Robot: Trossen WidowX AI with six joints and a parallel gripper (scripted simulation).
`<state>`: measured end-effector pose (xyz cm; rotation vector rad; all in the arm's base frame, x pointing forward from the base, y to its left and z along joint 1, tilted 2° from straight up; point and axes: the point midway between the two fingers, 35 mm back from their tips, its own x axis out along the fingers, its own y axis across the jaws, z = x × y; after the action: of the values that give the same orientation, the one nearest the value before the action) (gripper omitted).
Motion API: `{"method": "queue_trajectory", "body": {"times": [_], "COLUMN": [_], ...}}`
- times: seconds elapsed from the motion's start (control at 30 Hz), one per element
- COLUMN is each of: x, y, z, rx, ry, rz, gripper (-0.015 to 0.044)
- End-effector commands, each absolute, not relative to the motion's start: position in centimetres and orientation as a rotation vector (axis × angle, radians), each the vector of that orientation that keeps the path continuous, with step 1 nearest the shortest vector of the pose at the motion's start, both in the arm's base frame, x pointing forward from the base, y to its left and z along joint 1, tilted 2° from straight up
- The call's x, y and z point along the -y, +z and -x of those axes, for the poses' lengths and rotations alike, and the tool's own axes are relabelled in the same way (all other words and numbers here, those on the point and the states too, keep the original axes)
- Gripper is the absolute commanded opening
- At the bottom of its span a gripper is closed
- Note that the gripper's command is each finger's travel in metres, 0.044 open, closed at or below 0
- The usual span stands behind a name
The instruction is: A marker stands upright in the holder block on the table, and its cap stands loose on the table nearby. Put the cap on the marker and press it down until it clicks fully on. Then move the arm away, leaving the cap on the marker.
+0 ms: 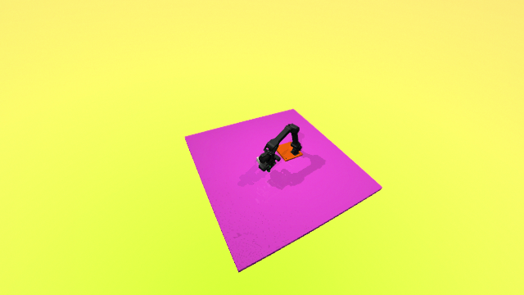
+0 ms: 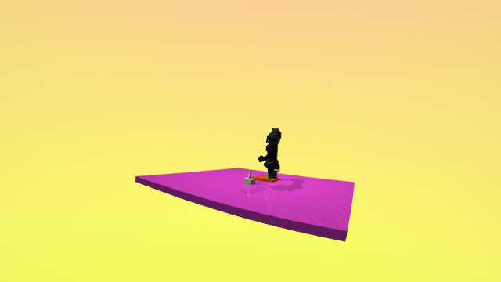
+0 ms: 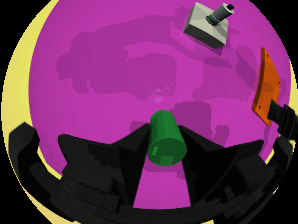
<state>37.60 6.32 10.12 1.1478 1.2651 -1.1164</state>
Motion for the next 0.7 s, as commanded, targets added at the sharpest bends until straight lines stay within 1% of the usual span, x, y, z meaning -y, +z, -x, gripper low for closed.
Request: {"method": "queue_trajectory", "body": {"times": [0.0,0.67], "x": [-4.7,3.3], "y": [10.8,13.4], "z": [-37.3,-35.5], "rx": [-1.255,-1.256], "ry": [-1.126,-1.121], "rz": [-1.169,-1.144], "gripper": [0.0000,0.0000]}}
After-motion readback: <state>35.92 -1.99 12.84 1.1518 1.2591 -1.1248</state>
